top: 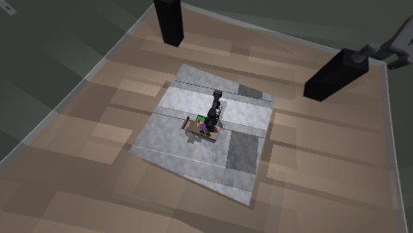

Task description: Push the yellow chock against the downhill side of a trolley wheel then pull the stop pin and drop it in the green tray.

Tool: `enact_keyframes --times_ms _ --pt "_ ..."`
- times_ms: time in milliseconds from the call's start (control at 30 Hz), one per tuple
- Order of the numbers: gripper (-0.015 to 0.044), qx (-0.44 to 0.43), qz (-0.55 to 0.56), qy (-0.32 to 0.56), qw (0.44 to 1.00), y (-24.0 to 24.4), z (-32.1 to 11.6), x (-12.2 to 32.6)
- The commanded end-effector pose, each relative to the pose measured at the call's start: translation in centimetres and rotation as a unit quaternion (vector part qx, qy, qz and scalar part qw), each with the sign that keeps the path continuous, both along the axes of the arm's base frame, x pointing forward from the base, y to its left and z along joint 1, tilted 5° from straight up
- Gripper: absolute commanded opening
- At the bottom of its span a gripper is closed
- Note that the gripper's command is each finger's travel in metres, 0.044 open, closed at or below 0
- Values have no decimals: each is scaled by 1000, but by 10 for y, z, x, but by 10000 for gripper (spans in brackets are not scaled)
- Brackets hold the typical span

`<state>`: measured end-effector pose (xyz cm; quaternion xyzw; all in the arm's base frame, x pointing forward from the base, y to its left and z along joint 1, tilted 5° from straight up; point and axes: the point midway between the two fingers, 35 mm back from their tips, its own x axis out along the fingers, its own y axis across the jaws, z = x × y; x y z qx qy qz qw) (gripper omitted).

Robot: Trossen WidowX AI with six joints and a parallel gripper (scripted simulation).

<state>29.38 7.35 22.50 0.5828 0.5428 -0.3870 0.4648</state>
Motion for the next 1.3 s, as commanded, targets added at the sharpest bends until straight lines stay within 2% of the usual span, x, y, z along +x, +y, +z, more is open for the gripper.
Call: enact_keyframes --times_ms 0,1267 --pt "190 5 -16 6 1000 4 1 1" --pt "190 6 -16 6 1000 15 -35 6"
